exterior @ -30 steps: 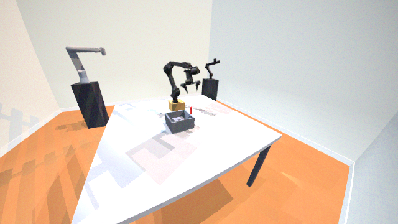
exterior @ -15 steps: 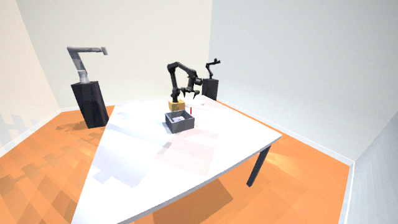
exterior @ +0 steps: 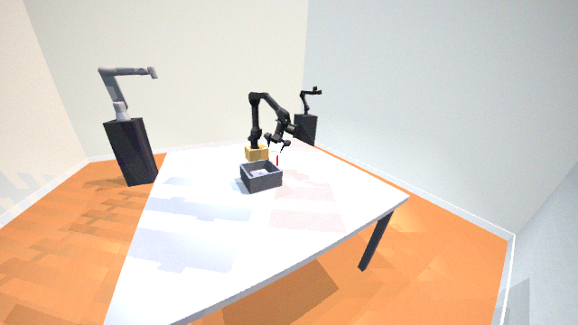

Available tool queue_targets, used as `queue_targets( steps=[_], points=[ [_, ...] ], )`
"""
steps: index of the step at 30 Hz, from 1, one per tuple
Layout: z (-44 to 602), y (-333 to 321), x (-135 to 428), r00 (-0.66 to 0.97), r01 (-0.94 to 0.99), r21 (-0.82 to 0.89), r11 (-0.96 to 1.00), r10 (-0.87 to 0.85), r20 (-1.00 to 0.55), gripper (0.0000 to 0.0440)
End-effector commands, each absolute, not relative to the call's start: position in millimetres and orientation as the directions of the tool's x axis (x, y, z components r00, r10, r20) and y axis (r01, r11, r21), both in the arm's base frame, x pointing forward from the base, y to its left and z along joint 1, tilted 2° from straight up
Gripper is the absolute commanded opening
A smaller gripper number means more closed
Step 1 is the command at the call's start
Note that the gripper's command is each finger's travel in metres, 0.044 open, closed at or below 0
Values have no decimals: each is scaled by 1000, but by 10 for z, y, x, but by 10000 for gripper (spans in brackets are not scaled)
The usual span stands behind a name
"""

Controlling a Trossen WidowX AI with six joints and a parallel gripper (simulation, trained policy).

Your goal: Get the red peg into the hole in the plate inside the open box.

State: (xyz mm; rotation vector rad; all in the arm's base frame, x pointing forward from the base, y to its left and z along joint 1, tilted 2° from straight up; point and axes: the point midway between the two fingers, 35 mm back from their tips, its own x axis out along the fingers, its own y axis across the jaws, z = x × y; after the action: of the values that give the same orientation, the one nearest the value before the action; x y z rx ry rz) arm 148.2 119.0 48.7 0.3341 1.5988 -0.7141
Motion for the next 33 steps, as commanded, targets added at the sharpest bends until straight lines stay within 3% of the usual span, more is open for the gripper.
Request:
queue_targets(
  steps=[1, 19, 22, 33],
  points=[
    [351, 1206, 1476, -180, 599, -263, 757, -193, -965, 440],
    [-325, 1244, 1555, -125, 614, -227, 756, -190, -974, 430],
    [-411, 1234, 1548, -127, 611, -230, 757, -193, -973, 374],
    [-636, 1168, 1463, -173, 603, -288, 744, -230, -958, 87]
  ],
)
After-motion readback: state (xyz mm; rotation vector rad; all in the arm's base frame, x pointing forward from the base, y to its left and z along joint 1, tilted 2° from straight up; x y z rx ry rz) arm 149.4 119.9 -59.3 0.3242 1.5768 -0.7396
